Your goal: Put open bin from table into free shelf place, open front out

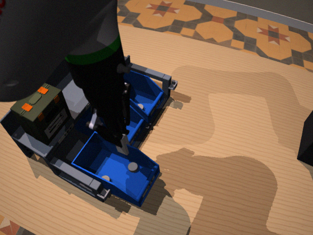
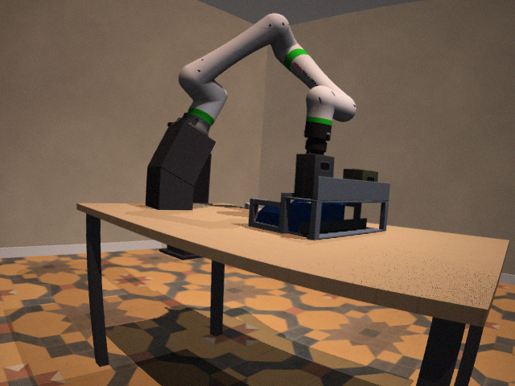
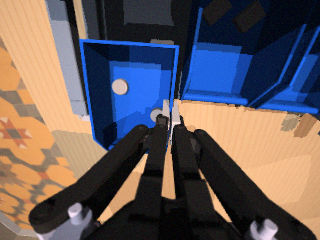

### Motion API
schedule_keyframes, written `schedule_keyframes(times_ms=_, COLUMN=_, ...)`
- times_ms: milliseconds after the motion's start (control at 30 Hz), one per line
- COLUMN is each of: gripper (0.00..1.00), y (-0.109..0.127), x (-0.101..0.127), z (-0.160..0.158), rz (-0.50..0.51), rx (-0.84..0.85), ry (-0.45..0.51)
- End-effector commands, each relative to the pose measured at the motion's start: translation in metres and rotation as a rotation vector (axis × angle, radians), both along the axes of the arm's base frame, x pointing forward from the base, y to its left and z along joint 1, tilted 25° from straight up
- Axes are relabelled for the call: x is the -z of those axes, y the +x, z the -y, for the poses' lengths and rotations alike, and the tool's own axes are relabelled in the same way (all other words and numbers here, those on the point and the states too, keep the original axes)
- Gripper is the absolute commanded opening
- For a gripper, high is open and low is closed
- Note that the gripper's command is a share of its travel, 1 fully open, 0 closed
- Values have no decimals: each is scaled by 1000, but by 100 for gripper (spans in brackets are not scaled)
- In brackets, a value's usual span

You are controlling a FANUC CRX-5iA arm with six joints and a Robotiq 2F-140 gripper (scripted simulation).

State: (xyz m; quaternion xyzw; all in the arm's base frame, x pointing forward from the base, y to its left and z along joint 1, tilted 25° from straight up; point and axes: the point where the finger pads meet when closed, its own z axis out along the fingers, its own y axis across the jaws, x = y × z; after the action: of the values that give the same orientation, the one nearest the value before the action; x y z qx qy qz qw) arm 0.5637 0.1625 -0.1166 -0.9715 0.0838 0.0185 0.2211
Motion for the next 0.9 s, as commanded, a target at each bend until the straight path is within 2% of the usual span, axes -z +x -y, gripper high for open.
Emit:
schedule_keyframes(times_ms=0, gripper=0, y=0, x=0, z=0, rz=0, rx=0, ry=0)
schedule_keyframes(times_ms=867, gripper=0, y=8, x=0, z=2, rz=9, rx=4, ry=-2)
